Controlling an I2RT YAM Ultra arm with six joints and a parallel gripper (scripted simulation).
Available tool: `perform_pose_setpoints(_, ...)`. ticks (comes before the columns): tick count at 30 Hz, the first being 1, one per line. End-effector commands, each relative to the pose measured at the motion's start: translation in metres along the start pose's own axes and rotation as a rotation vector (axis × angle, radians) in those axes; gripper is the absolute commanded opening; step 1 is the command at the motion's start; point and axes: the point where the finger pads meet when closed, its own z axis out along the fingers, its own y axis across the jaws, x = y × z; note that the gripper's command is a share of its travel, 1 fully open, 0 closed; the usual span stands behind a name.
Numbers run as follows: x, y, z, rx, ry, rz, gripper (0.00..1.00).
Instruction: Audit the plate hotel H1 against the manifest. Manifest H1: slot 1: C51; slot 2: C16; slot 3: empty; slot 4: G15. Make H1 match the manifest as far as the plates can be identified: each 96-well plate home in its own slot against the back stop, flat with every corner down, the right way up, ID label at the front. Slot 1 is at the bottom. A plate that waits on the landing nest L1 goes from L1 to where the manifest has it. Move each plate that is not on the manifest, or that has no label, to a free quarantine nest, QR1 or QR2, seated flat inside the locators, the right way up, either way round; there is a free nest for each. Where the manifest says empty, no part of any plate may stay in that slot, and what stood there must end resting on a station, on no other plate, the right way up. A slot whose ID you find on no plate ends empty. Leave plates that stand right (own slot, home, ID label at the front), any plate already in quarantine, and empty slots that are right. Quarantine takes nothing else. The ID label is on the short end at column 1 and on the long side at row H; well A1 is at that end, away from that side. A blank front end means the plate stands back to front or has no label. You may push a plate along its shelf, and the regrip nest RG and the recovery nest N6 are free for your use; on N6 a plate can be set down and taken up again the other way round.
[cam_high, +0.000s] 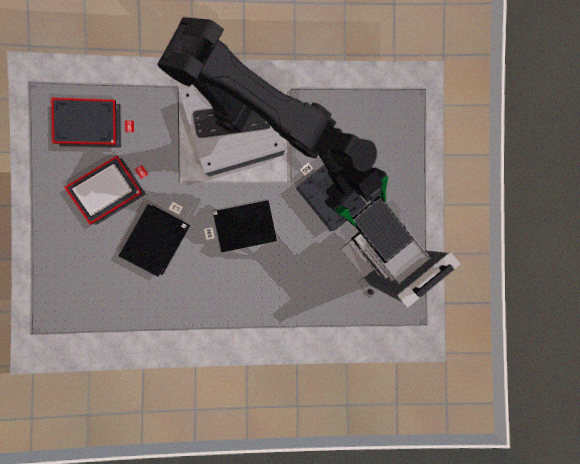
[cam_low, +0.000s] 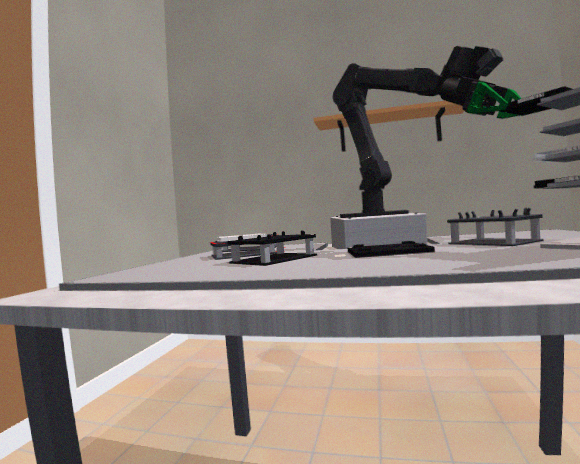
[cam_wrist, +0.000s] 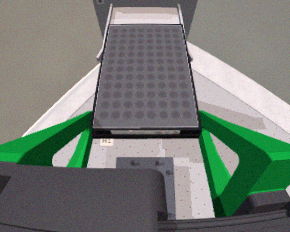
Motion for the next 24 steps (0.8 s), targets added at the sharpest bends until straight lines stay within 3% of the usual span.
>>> perform_pose_setpoints(1, -0.011, 0.001, -0.002, -0.005, -0.037, 0.012, 0.86)
perform_pose_setpoints(24, -0.011, 0.001, 0.010, -0.005, -0.037, 0.012, 0.86)
